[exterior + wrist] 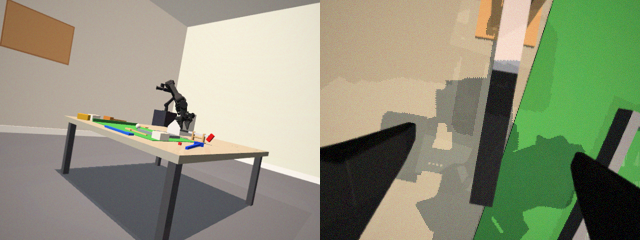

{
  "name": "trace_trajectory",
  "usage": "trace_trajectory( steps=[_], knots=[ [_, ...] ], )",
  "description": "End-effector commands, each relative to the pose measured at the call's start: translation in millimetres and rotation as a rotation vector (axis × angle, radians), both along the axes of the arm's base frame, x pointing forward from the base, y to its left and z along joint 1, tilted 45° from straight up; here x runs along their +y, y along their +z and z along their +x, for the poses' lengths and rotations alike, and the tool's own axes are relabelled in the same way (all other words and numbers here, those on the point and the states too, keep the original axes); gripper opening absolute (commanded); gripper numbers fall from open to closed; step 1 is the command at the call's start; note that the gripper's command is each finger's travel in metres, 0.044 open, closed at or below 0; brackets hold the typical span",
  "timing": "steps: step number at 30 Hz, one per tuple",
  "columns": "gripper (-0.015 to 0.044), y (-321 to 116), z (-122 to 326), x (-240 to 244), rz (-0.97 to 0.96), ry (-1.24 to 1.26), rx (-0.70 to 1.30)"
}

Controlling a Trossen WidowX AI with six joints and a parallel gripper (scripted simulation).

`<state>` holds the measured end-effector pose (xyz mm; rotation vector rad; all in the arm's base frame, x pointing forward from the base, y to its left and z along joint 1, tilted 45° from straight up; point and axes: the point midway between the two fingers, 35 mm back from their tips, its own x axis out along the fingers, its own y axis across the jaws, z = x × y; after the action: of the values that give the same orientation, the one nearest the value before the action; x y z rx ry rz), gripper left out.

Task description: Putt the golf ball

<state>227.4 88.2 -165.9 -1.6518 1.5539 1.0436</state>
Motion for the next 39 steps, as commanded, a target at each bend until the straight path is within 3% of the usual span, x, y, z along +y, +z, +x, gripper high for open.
trace_trajectory(
  steps=[1, 26, 39],
  knots=[
    [0.0440, -11.0, -0.6, -12.6, -0.009, 0.005, 0.003],
    [0.0440, -31.1, -0.3, -33.3, -0.010, 0.005, 0.003],
    [0.0099, -29.0, 0.2, -30.8, -0.005, -0.002, 0.002]
  ],
)
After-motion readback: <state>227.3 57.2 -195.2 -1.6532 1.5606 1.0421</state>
